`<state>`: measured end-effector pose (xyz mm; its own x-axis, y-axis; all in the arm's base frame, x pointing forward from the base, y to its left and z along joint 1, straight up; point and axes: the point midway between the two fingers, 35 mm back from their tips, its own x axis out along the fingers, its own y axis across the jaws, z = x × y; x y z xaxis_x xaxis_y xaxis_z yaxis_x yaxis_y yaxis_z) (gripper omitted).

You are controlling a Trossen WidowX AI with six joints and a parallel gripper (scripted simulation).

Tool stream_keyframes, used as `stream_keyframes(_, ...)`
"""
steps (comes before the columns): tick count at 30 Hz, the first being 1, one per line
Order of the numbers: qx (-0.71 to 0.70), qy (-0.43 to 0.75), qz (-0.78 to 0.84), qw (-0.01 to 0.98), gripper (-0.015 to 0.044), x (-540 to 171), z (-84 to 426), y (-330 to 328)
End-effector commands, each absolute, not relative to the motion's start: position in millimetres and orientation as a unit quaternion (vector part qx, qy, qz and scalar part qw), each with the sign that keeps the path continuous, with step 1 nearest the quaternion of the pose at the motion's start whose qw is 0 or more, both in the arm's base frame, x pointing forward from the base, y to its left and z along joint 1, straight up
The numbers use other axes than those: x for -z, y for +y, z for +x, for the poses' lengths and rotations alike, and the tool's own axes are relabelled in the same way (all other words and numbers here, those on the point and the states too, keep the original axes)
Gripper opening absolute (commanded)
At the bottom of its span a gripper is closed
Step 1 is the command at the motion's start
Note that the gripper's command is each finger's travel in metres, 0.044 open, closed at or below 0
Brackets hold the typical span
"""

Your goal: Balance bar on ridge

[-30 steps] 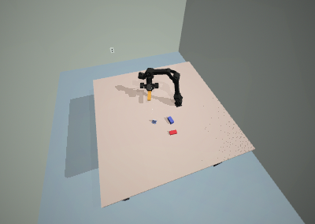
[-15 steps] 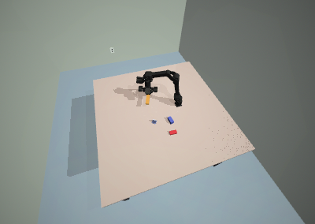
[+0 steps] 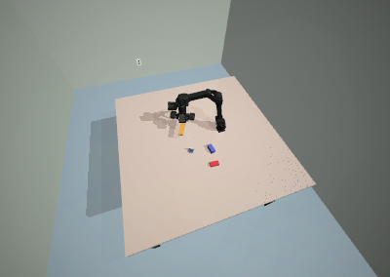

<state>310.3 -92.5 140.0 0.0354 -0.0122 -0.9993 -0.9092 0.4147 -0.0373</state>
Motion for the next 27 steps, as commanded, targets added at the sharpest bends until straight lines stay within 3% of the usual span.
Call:
stream_keyframes(1, -0.368, 0.589, -0.386, 0.607, 0.0000, -140.2, 312.8, -79.4)
stream_keyframes(27, -0.341, 0.605, -0.351, 0.628, 0.0000, -141.0, 317.6, 24.0)
